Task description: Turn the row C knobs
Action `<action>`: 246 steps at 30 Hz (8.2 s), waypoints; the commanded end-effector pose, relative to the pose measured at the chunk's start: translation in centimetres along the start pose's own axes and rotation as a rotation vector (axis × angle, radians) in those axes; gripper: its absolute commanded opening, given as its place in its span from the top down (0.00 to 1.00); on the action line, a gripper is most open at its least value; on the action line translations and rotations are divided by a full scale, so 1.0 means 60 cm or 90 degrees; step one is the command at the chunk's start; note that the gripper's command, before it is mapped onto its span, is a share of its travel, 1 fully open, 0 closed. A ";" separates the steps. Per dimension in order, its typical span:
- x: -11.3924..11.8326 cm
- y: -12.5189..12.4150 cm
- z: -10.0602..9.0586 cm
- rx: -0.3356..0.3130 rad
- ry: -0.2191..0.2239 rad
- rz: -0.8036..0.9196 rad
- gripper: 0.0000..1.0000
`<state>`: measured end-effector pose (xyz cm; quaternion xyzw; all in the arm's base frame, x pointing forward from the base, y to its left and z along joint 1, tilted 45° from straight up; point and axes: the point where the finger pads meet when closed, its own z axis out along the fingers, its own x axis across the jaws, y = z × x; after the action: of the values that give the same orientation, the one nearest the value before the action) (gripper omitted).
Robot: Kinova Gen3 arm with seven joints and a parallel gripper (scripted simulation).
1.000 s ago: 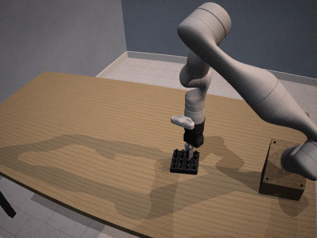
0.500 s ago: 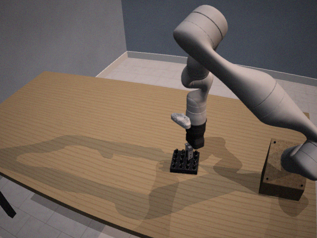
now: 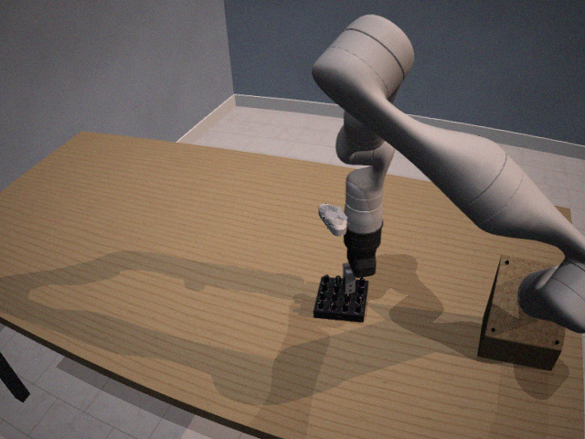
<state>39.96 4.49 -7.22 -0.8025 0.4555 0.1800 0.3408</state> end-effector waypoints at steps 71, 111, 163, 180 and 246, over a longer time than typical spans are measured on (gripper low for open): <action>-0.002 -0.001 0.000 -0.002 0.001 0.241 0.54; -0.002 -0.001 -0.063 -0.002 0.001 0.241 0.54; -0.045 -0.007 -0.051 -0.017 -0.043 -0.180 0.54; -0.067 -0.006 -0.052 -0.004 -0.069 -0.619 0.54; 0.017 -0.042 -0.097 -0.001 -0.003 -1.714 0.54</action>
<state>42.46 0.78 -2.80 -0.6220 -0.6820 -0.2900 0.2527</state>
